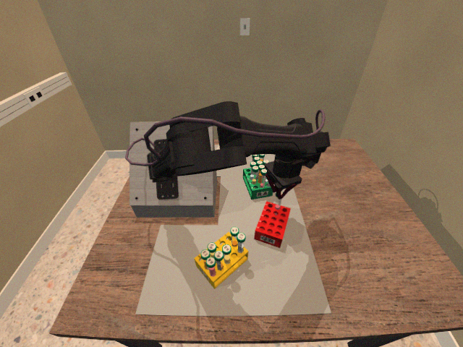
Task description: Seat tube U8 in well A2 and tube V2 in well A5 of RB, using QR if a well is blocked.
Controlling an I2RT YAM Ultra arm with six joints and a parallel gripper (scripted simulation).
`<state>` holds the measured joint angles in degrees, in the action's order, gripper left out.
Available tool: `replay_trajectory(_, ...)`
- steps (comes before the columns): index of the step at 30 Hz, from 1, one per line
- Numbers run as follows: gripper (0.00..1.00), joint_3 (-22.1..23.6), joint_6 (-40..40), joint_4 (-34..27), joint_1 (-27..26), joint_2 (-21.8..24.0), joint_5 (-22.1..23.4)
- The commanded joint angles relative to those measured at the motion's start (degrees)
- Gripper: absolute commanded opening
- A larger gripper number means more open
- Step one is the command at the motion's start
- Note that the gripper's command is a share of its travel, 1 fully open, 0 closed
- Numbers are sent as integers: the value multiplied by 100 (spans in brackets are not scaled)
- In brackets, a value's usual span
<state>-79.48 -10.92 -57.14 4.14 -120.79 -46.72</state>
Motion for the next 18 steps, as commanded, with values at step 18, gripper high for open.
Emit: replay_trajectory(18, 30, -508, 366, -681, 377, -78, 80)
